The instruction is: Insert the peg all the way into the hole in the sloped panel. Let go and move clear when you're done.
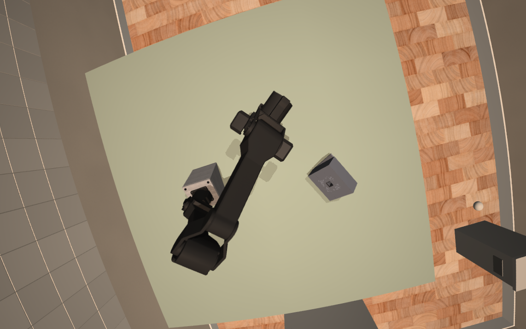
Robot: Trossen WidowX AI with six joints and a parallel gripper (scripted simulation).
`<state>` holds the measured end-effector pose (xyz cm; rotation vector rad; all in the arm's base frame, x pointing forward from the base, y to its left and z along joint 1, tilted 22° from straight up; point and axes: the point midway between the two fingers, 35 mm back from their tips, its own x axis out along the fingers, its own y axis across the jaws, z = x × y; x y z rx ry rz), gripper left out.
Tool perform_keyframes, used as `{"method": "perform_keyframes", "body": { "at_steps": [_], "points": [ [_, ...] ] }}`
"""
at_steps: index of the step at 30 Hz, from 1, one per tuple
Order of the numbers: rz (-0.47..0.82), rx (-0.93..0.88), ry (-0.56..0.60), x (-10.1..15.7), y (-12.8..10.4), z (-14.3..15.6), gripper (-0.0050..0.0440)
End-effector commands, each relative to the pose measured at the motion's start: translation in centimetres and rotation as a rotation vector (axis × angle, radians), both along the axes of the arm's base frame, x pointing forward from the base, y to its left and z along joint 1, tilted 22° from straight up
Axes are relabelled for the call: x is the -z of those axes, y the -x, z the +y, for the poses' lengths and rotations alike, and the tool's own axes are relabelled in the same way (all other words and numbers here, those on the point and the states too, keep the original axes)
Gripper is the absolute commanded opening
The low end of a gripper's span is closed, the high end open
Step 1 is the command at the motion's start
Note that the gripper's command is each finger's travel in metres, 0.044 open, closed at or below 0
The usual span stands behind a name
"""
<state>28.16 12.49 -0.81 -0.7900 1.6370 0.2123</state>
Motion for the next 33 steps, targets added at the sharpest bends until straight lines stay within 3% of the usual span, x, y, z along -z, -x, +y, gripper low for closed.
{"method": "perform_keyframes", "body": {
  "at_steps": [1, 33],
  "points": [
    [-0.024, 0.002, -0.02, -1.2, -0.9, 0.1, 0.0],
    [-0.027, 0.0, -0.038, -5.4, -5.3, -7.0, 0.0]
  ]
}}
